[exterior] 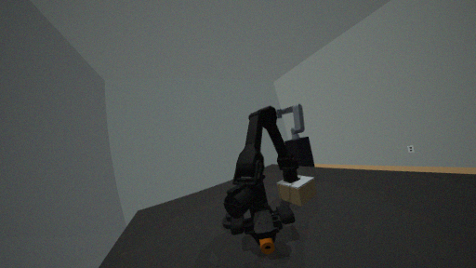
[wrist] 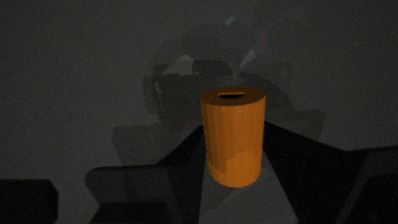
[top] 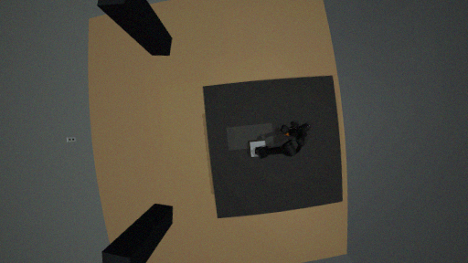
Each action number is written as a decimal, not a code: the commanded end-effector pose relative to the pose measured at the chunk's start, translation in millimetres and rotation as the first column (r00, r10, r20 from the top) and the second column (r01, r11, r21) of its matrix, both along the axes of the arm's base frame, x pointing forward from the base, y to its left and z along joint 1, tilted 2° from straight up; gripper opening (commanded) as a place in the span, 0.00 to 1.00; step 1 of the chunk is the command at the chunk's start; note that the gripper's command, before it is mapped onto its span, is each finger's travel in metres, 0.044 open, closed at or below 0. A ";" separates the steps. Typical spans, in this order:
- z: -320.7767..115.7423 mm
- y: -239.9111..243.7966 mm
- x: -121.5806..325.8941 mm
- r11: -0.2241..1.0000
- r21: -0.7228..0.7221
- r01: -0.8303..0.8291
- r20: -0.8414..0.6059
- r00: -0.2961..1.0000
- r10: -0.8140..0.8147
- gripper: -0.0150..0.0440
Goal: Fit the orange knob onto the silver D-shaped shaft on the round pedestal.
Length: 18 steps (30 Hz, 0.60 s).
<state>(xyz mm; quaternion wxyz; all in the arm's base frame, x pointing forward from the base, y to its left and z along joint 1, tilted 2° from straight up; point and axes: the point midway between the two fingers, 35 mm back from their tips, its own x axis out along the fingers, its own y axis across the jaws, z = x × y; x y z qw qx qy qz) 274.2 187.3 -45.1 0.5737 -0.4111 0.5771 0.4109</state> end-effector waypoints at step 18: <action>14.8 0.0 0.2 0.989 0.002 0.145 0.000 0.989 -0.145 0.56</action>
